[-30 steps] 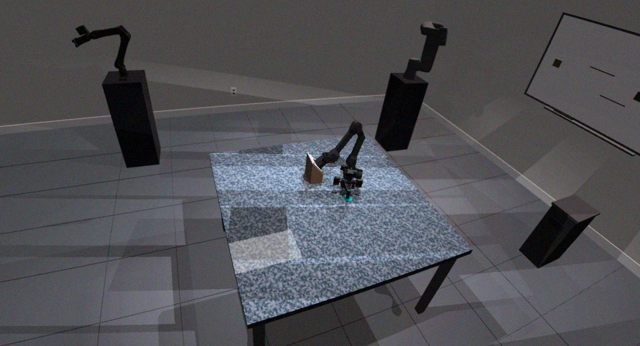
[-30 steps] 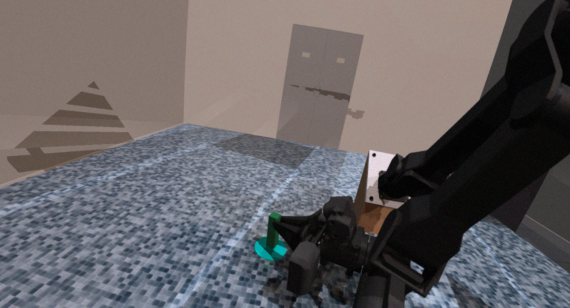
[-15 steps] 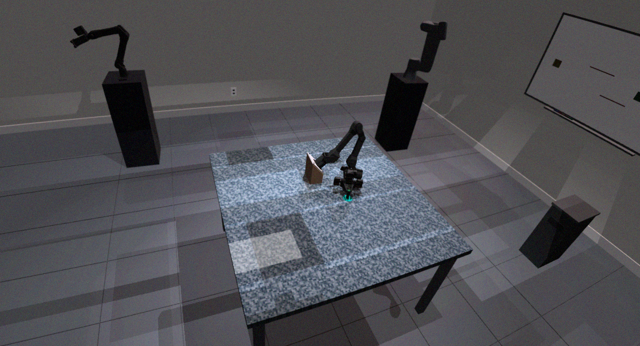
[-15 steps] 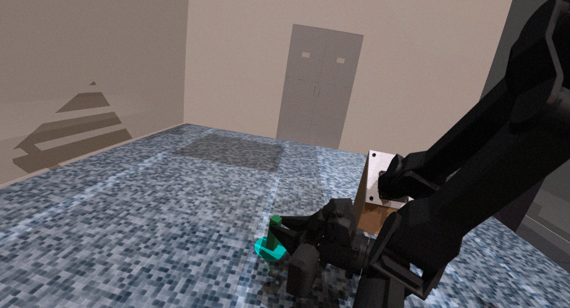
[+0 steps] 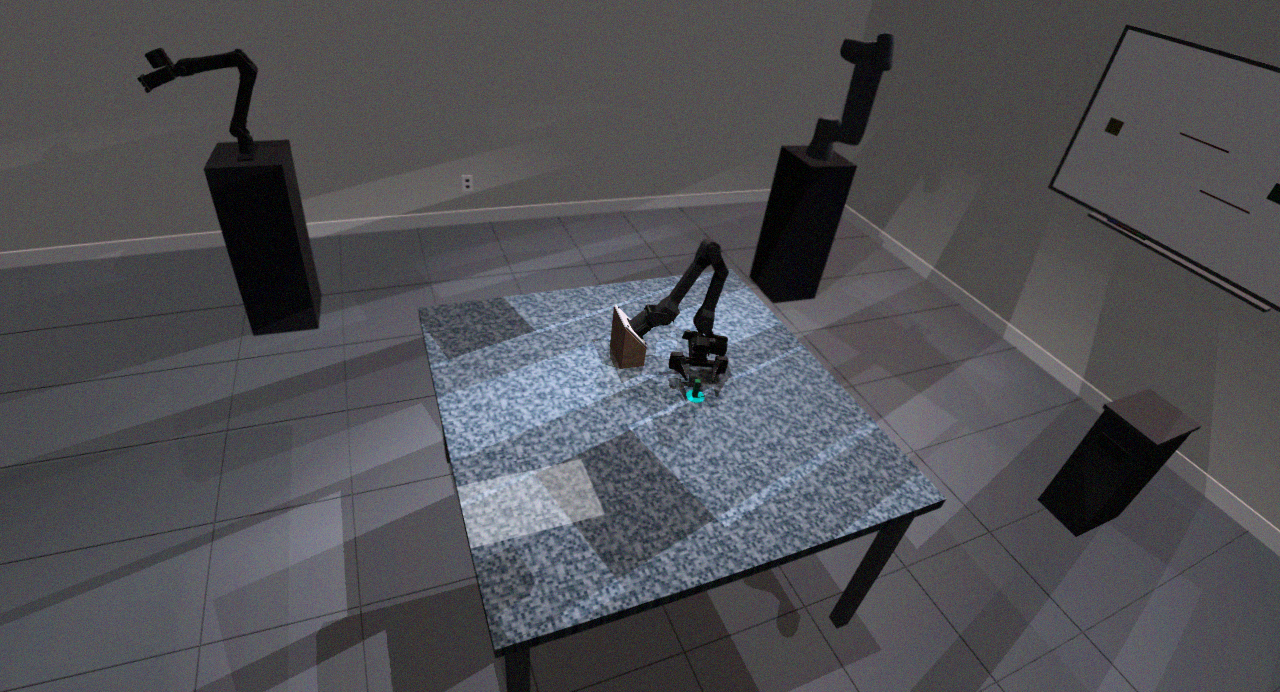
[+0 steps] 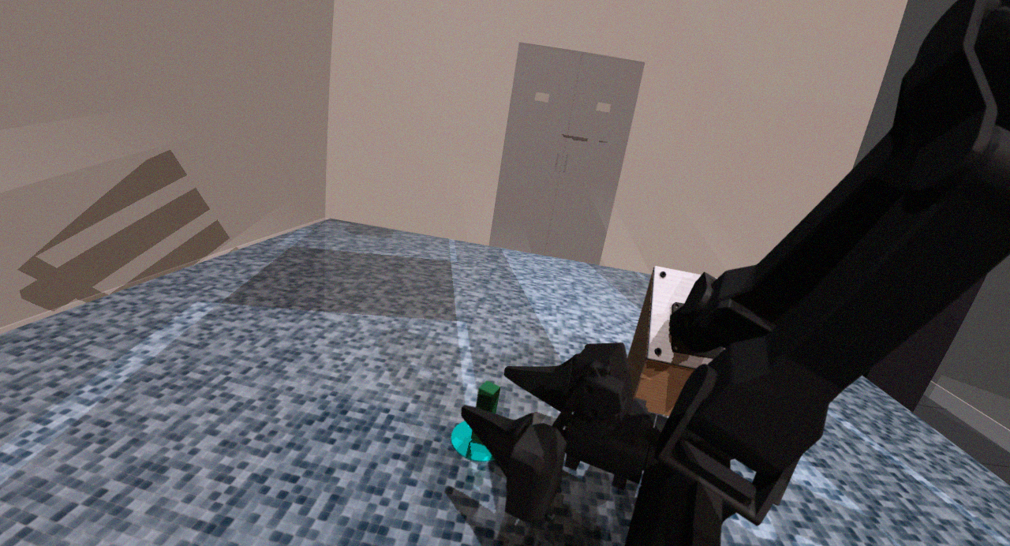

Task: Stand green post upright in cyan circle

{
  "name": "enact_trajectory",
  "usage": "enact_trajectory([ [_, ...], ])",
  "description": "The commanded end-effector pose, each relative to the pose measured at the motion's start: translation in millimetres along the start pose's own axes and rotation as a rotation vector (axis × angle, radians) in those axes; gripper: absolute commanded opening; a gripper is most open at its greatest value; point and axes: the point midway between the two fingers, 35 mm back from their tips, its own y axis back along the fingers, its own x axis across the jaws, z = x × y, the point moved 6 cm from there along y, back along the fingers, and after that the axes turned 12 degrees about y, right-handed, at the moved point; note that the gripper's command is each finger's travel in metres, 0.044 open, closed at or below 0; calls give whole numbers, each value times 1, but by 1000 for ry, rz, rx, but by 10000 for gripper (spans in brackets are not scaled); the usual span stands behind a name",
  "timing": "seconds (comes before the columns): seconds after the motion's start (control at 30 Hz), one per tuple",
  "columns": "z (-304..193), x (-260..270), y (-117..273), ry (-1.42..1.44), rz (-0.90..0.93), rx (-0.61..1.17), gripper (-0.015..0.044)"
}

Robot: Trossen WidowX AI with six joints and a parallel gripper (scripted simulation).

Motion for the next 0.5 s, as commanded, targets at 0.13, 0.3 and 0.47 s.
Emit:
enact_trajectory([
  [0.13, 25, -2, 1, 3, -6, 6, 400],
  [0.3, 41, -5, 2, 2, -5, 5, 400],
  [0.47, 57, -9, 4, 2, -2, 3, 400],
])
